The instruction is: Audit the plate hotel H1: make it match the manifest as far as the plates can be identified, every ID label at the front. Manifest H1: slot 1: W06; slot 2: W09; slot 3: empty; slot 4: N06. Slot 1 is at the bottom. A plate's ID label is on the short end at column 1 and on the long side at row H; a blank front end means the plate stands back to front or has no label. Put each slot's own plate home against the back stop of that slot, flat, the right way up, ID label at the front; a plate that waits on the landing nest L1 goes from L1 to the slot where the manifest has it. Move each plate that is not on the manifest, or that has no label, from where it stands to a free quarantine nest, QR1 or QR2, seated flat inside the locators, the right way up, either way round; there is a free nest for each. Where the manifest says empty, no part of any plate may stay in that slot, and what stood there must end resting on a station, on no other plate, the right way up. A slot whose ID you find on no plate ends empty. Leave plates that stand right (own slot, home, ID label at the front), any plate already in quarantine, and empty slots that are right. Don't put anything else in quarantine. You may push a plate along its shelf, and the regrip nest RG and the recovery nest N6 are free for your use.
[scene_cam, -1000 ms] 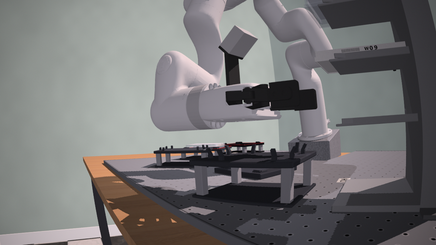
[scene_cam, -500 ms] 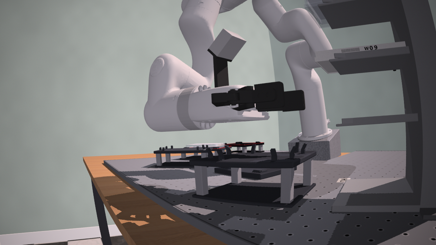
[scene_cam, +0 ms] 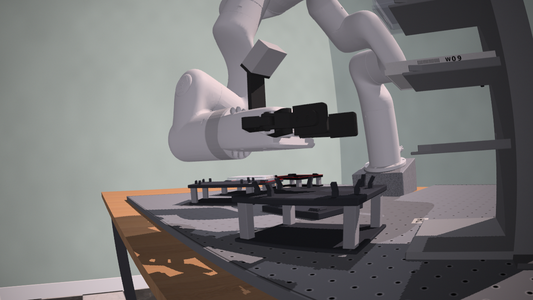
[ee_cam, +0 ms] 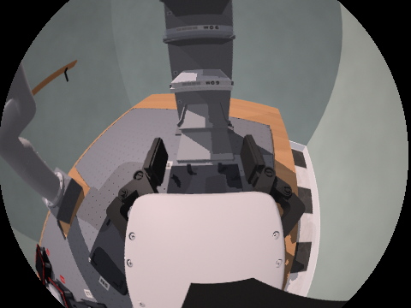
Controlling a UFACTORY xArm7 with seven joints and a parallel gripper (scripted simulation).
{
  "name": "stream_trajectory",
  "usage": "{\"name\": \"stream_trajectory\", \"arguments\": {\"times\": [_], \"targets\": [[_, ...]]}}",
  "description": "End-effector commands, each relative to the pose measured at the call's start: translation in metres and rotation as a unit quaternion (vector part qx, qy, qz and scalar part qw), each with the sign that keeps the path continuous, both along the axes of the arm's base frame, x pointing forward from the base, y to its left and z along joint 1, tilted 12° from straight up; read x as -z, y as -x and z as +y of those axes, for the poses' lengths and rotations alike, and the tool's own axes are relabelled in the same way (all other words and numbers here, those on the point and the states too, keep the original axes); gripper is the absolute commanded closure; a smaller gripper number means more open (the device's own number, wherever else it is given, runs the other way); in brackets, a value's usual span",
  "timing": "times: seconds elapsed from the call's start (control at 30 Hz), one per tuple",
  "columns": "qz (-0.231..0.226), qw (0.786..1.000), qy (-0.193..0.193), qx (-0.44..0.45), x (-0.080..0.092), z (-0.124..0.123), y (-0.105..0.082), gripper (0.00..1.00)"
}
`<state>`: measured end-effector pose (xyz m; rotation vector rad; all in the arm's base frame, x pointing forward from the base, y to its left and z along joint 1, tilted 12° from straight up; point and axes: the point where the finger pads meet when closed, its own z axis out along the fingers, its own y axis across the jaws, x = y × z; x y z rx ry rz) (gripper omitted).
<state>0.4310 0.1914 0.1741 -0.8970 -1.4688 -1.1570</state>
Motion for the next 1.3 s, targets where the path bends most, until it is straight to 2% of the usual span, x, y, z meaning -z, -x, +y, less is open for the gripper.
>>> {"name": "stream_trajectory", "arguments": {"times": [0.0, 0.2, 0.37, 0.43, 1.27], "targets": [[-0.002, 1.000, 0.000, 0.000, -0.001, -0.007, -0.002, 0.00], [-0.002, 1.000, 0.000, 0.000, -0.002, -0.010, -0.003, 0.00], [-0.002, 1.000, 0.000, 0.000, -0.015, -0.010, 0.000, 0.00], [-0.002, 1.000, 0.000, 0.000, -0.015, -0.010, 0.000, 0.00], [-0.002, 1.000, 0.000, 0.000, -0.074, -0.013, 0.013, 0.00]]}}
